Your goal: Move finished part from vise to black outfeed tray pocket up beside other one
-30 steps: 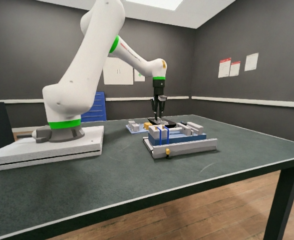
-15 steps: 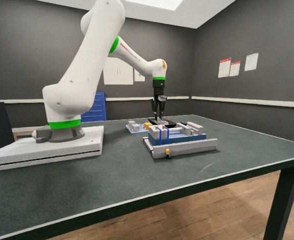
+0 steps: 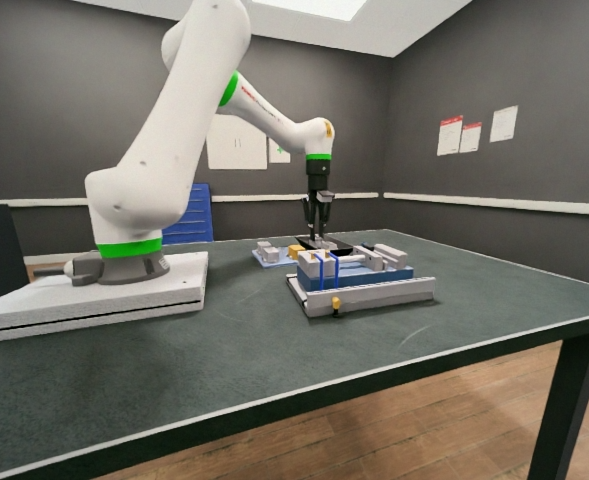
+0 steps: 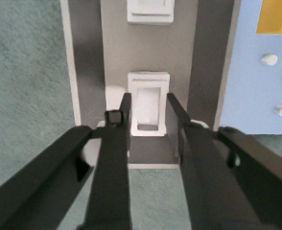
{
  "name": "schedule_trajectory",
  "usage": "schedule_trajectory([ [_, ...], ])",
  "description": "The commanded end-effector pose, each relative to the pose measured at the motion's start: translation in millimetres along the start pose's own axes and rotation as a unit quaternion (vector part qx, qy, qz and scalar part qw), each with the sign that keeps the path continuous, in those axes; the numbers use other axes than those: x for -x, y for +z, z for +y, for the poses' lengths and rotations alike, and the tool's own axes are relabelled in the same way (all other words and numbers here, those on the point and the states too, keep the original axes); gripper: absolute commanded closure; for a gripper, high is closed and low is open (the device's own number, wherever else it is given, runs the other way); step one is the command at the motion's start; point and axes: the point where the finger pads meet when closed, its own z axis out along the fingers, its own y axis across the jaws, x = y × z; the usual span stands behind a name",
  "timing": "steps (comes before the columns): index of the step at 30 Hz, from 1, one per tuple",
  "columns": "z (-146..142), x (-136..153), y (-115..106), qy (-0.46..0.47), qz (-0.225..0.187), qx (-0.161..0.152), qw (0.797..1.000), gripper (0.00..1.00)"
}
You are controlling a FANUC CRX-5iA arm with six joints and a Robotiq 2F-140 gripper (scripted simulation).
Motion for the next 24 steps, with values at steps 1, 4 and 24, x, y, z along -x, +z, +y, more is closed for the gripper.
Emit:
schedule_trajectory([
  [1, -0.7, 0.1, -1.2, 0.000, 0.000, -0.001, 1.000, 0.90],
  [4, -0.7, 0.1, -1.2, 0.000, 0.000, -0.001, 1.000, 0.90],
  [24, -0.7, 0.1, -1.2, 0.000, 0.000, -0.001, 1.000, 0.54],
])
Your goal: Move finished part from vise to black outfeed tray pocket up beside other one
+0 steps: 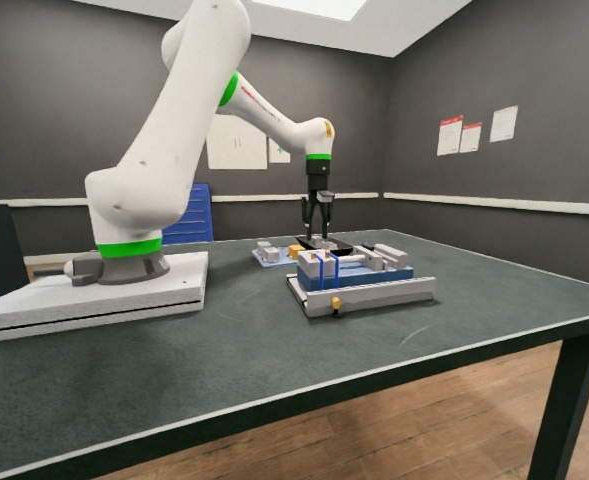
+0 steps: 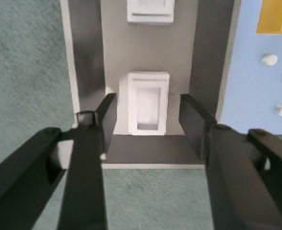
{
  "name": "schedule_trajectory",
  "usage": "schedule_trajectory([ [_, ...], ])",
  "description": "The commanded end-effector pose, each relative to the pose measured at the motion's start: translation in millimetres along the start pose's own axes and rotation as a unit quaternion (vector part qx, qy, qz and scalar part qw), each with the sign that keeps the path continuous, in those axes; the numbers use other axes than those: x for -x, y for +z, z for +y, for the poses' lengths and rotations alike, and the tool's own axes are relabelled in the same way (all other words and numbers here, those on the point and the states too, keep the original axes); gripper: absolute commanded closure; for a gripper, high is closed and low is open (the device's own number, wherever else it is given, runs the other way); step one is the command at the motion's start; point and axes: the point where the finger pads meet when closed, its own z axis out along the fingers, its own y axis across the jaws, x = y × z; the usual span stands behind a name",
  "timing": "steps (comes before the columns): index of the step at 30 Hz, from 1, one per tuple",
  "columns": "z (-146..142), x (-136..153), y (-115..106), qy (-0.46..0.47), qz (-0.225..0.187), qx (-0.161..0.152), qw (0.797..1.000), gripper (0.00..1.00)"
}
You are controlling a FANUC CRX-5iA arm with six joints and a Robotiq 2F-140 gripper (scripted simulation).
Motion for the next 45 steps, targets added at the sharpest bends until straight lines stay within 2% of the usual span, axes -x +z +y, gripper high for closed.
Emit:
schedule_trajectory([
  [1, -1, 0, -1, 0.000, 0.000, -0.001, 1.000, 0.54],
  [31, -1, 0, -3, 0.000, 0.000, -0.001, 1.000, 0.54],
  [36, -1, 0, -13, 0.000, 0.000, -0.001, 1.000, 0.54],
  [41, -1, 0, -33, 0.000, 0.000, -0.001, 1.000, 0.54],
  [43, -1, 0, -33, 0.000, 0.000, -0.001, 1.000, 0.54],
  [45, -1, 0, -44, 0.000, 0.000, -0.001, 1.000, 0.54],
])
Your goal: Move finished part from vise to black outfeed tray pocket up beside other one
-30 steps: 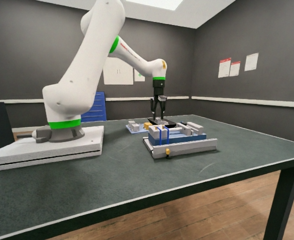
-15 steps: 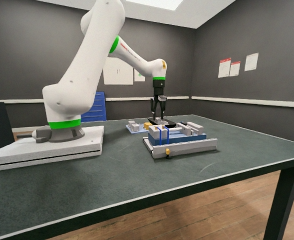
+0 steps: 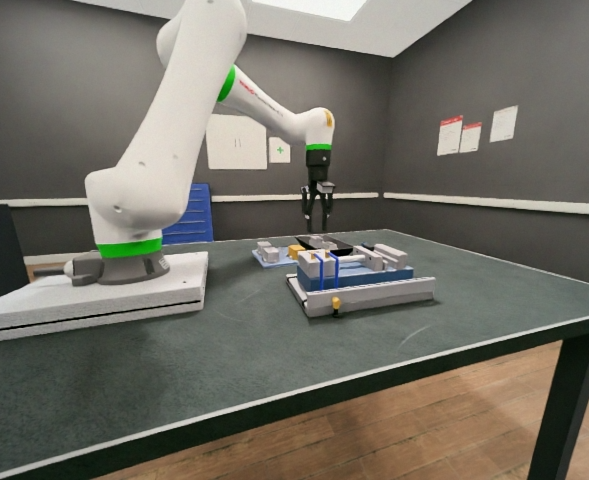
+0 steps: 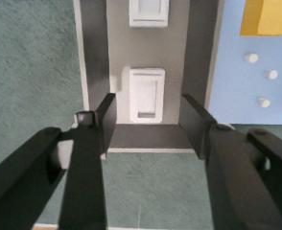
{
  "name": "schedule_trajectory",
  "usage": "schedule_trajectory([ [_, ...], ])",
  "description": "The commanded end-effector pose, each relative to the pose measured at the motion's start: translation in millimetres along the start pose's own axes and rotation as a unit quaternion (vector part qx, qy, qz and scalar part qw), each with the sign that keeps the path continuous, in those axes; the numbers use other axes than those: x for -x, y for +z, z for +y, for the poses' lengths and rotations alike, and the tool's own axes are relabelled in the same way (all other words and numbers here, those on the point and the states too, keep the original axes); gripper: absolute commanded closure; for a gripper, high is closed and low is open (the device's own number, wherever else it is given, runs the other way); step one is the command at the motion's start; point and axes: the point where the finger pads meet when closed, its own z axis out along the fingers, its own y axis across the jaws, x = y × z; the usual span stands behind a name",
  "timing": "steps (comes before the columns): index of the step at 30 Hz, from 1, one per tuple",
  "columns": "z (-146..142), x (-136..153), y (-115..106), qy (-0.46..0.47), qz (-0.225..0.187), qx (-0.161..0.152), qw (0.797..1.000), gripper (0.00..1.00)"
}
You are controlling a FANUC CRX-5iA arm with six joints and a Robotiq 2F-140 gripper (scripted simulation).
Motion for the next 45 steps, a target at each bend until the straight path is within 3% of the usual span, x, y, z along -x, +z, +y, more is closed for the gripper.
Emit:
schedule_trajectory([
  [1, -1, 0, -17, 0.000, 0.000, -0.001, 1.000, 0.54],
  [13, -1, 0, -85, 0.000, 0.000, -0.001, 1.000, 0.54],
  [23, -1, 0, -108, 0.000, 0.000, -0.001, 1.000, 0.54],
  [32, -1, 0, -112, 0.000, 0.000, -0.001, 1.000, 0.54],
  [33, -1, 0, -112, 0.000, 0.000, -0.001, 1.000, 0.90],
  [45, -1, 0, -112, 0.000, 0.000, -0.001, 1.000, 0.90],
])
